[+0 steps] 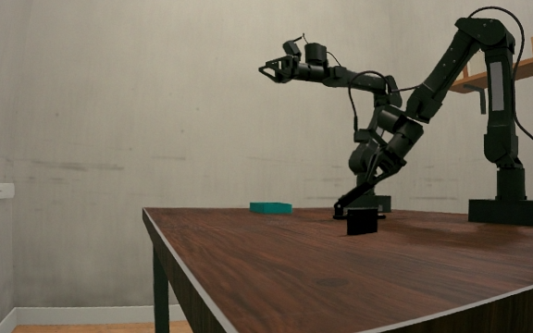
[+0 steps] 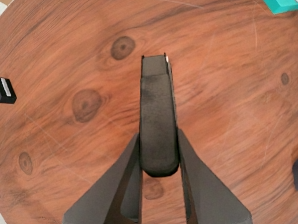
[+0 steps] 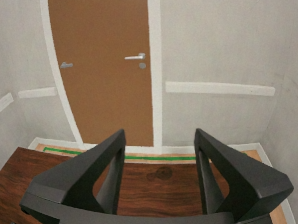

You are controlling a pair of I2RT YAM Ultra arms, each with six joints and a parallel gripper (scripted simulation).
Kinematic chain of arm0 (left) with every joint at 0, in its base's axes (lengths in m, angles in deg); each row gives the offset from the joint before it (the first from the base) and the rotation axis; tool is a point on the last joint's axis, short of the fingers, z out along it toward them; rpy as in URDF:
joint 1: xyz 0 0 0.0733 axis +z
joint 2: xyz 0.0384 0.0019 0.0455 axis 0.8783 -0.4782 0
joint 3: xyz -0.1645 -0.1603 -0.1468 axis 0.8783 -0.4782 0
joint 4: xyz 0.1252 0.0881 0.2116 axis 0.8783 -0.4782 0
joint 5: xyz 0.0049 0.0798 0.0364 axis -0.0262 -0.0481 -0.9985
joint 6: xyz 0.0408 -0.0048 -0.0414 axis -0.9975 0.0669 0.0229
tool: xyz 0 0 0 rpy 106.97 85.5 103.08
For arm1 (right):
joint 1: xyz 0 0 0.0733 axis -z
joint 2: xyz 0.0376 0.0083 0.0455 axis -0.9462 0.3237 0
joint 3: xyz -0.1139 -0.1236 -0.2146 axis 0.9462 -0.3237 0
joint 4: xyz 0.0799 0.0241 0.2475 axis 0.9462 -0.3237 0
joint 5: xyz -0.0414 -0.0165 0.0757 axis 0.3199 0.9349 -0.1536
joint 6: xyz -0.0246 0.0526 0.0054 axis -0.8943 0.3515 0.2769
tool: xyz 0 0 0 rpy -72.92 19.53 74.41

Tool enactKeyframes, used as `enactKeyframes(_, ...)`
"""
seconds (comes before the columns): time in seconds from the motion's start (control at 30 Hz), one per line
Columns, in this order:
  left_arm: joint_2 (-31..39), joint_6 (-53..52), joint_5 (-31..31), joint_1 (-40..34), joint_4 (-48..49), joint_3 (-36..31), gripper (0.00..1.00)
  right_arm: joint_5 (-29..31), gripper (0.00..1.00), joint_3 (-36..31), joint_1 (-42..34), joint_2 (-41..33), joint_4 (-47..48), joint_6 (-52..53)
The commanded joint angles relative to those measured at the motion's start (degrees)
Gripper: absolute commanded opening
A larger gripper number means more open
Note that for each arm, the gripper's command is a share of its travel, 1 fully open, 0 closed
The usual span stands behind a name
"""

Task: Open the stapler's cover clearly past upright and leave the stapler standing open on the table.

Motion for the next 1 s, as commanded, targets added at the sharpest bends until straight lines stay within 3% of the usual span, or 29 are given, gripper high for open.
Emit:
enactKeyframes(0.0,-0.3,-0.8,2.9,1.4,-5.4,3.1,0.22,-0.5,0.57,0.5,0.5,-0.2,1.9,-0.4)
enactKeyframes(0.97,-10.9,-6.8,20.4,13.0,-32.8,28.7,0.22,-0.5,0.57,0.5,0.5,-0.2,1.9,-0.4)
